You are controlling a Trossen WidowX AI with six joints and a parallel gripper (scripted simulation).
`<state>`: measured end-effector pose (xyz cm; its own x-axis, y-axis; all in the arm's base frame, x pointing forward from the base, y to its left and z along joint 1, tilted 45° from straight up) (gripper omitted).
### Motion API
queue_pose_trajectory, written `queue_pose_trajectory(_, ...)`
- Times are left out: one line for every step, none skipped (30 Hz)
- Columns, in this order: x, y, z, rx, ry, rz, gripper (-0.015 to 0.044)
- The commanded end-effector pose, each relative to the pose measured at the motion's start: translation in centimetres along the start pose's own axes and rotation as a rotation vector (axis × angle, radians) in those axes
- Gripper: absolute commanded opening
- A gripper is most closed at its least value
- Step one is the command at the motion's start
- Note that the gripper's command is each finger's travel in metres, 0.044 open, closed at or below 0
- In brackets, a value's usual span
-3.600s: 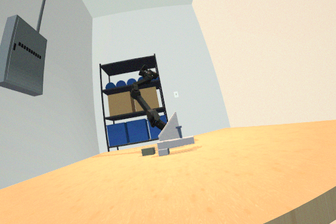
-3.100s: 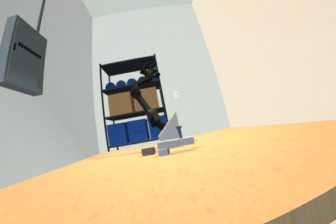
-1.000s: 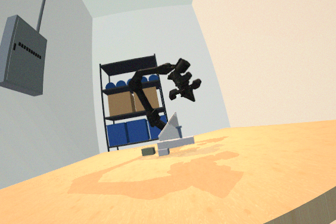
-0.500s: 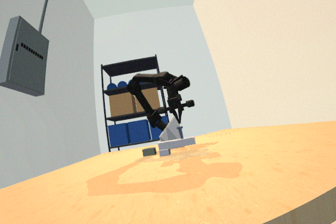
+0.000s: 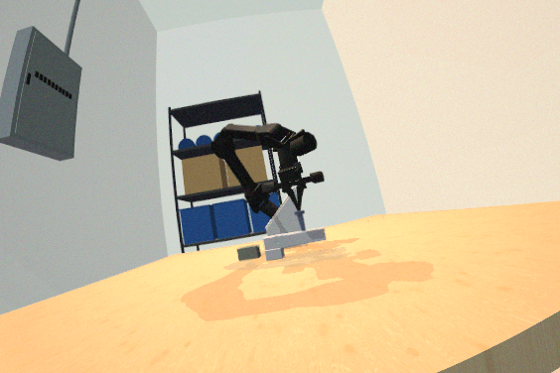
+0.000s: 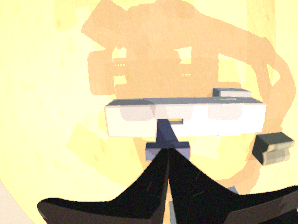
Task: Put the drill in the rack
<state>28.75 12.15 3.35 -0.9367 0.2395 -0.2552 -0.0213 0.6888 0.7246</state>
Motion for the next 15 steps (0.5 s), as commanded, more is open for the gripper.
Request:
queue_pose_trajectory(0.23, -0.48, -0.22, 0.007, 0.009, -0.002, 0.0000)
queue_pose_trajectory(0.22, -0.48, -0.21, 0.007, 0.009, -0.002, 0.0000)
queue_pose_trajectory(0.20, -0.47, -0.19, 0.007, 0.009, -0.002, 0.0000)
queue_pose_trajectory(0.18, -0.48, -0.16, 0.007, 0.009, -0.002, 0.0000)
queue_pose_trajectory(0.16, -0.49, -0.13, 0.007, 0.009, -0.002, 0.0000)
queue_pose_trajectory(0.13, -0.51, -0.10, 0.007, 0.009, -0.002, 0.0000)
queue_pose_trajectory(0.11, -0.53, -0.07, 0.007, 0.009, -0.002, 0.0000)
queue_pose_trajectory(0.08, -0.57, -0.03, 0.007, 0.009, -0.002, 0.0000)
queue_pose_trajectory(0.05, -0.62, -0.01, 0.007, 0.009, -0.002, 0.0000)
queue_pose_trajectory(0.03, -0.67, 0.01, 0.007, 0.009, -0.002, 0.0000)
queue_pose_trajectory(0.01, -0.71, 0.03, 0.007, 0.009, -0.002, 0.0000)
queue_pose_trajectory(0.00, -0.75, 0.04, 0.007, 0.009, -0.002, 0.0000)
queue_pose_trajectory(-0.02, -0.79, 0.04, 0.007, 0.009, -0.002, 0.0000)
queue_pose_trajectory(-0.03, -0.82, 0.05, 0.007, 0.009, -0.002, 0.0000)
queue_pose_trajectory(-0.04, -0.86, 0.05, 0.007, 0.009, -0.002, 0.0000)
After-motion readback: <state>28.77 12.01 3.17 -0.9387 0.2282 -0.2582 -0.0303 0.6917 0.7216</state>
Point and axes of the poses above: the point midway between the two fingers, 35 mm back from their tips, its own y axis back along the fingers, its own z axis across the jaws, x = y × z, the point moved 8 cm from there along y, back along the fingers, and after that the axes turned 8 degrees about -y, right-handed, at the moved point
